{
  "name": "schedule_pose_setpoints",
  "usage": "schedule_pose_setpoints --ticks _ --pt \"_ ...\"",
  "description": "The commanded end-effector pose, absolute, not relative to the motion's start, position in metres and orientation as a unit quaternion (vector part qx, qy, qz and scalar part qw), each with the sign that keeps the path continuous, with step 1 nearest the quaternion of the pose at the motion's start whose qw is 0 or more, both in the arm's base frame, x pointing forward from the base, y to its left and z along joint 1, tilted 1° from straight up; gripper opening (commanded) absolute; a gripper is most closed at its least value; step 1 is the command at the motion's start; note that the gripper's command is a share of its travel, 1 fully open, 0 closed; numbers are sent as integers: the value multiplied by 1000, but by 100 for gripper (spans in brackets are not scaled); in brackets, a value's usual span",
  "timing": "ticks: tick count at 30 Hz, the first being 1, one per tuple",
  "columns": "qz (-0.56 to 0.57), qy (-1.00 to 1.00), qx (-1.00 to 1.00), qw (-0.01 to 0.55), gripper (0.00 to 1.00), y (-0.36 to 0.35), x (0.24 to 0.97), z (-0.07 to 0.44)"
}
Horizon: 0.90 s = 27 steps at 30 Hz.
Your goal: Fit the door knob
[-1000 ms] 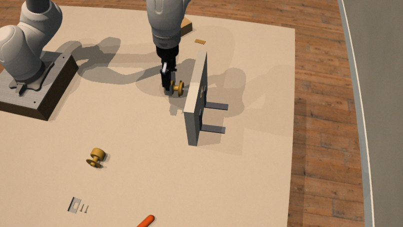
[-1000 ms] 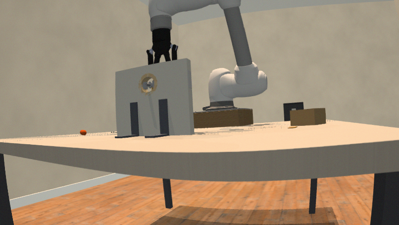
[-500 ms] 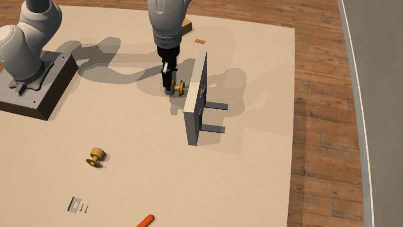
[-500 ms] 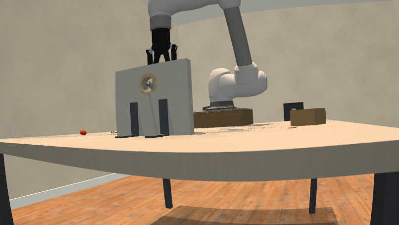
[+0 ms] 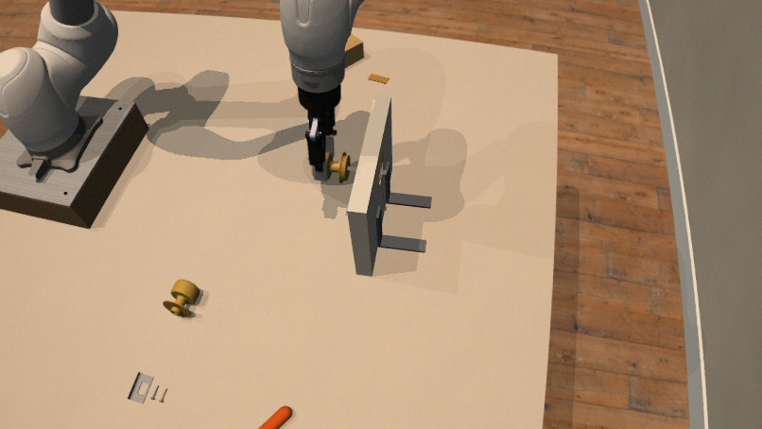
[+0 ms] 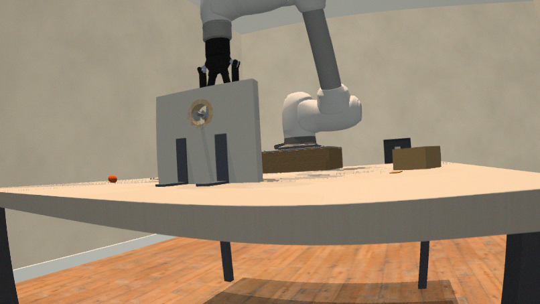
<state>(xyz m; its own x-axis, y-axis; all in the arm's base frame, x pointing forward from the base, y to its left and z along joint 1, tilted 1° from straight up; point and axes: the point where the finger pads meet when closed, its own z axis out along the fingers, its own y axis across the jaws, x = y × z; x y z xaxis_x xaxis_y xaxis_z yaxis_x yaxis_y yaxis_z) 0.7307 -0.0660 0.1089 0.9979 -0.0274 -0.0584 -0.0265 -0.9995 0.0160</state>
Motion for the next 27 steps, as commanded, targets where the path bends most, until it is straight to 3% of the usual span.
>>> schedule_pose_setpoints --ticks 1,27 --pt "-29 -13 999 8 42 -66 731 109" --pt "-29 -13 999 8 42 -66 736 109"
